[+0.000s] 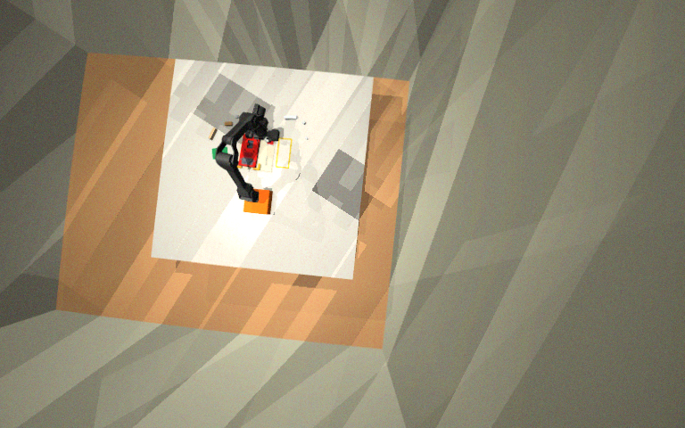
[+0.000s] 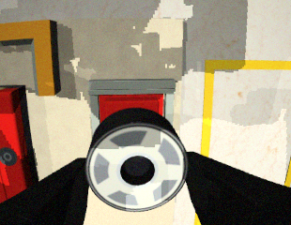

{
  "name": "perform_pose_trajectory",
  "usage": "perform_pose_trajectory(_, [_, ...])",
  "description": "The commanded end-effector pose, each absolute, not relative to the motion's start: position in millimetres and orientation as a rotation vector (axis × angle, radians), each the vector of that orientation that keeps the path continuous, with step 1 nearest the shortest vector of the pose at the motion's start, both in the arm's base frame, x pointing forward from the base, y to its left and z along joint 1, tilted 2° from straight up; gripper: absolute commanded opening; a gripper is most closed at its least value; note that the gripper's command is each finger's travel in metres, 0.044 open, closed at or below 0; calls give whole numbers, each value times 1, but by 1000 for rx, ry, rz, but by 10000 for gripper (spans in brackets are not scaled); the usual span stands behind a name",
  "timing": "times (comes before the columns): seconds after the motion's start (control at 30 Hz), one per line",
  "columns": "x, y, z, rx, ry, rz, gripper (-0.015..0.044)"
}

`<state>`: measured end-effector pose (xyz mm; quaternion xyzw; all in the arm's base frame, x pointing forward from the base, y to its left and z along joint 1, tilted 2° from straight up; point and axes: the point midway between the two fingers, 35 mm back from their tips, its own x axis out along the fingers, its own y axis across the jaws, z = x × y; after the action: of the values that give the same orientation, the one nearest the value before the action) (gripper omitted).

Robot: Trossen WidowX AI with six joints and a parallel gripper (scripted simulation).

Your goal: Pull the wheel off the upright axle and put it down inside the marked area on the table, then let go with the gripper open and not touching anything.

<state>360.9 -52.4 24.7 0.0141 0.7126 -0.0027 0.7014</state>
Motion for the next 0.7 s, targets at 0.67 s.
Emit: perform_pose_trajectory(0.67, [363, -53, 37, 31, 1569, -7, 0])
